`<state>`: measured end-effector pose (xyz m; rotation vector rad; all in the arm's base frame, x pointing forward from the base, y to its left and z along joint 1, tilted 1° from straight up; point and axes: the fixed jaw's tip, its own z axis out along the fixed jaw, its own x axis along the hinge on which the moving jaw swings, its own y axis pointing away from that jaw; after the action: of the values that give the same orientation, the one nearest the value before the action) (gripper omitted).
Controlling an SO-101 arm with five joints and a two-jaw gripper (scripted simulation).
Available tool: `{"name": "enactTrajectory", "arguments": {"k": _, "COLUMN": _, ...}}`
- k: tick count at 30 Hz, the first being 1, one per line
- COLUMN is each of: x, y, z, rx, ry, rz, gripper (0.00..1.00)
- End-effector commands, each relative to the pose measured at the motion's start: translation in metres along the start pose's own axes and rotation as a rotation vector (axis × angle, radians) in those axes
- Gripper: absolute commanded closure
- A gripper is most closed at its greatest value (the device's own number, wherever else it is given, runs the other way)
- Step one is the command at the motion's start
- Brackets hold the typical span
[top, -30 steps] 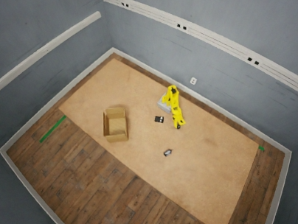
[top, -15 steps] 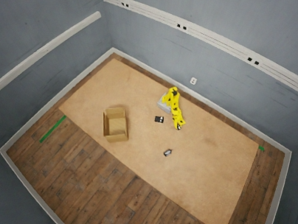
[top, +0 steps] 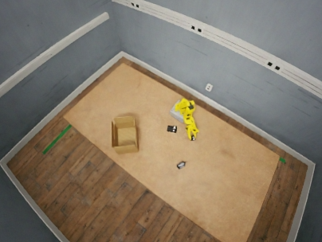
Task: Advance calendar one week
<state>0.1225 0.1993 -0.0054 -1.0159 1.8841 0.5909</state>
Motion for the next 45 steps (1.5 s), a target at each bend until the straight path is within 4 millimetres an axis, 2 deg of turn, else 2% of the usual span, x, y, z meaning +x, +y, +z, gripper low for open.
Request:
{"name": "enactTrajectory", "arguments": {"k": 1, "x": 0.0006, "y": -0.0027, "z": -0.0015, "rx": 0.01, "ry": -0.053, "rz": 0.015, "gripper": 1.0}}
{"name": "enactTrajectory", "arguments": {"k": 11, "x": 0.0, "y": -0.003, "z": -0.0057, "rx": 0.012, "ry": -0.12, "rz": 0.016, "gripper": 1.0}}
{"name": "enactTrajectory", "arguments": {"k": 45, "x": -0.0003, "y": -0.0084, "z": -0.007, "rx": 0.033, "ry": -0.123, "rz": 0.027, "gripper": 1.0}}
